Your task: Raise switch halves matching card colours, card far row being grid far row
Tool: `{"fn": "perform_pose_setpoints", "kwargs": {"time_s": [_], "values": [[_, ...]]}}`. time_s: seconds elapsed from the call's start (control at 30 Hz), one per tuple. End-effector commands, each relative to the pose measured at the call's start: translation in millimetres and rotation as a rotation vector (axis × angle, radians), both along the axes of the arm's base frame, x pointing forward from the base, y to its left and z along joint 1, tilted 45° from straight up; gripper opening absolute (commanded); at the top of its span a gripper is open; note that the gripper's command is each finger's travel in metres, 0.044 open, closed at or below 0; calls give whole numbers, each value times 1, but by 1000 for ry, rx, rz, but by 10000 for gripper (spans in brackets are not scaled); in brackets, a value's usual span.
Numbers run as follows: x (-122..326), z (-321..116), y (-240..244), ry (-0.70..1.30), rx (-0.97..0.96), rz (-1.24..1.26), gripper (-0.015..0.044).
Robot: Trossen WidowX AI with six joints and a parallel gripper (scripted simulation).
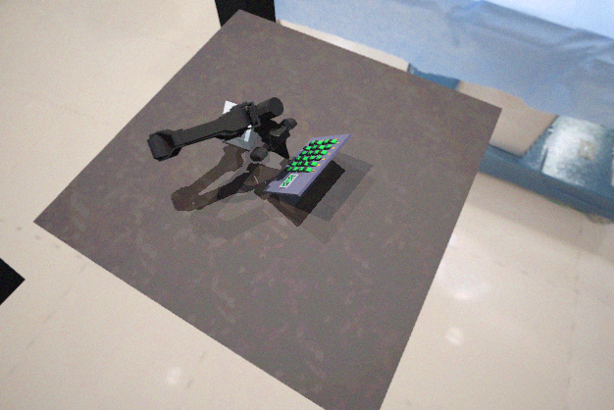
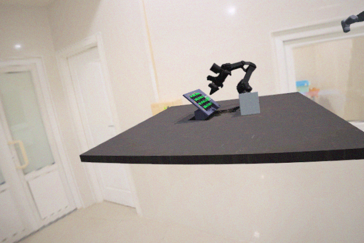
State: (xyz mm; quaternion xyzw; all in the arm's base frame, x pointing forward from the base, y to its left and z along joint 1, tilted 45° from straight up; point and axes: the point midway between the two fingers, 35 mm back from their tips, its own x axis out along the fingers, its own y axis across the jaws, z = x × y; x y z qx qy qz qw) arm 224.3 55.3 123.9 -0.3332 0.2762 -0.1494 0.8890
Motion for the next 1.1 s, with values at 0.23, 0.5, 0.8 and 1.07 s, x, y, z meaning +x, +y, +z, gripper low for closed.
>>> {"fn": "perform_pose_setpoints", "kwargs": {"time_s": [0.23,0.5,0.8,1.07], "values": [[17,-8,-14,2,-7,-4,0],[23,-10,-17,2,-7,-4,0],[31,-14,-21,2,-6,-4,0],[31,-14,-21,2,-6,-4,0]]}}
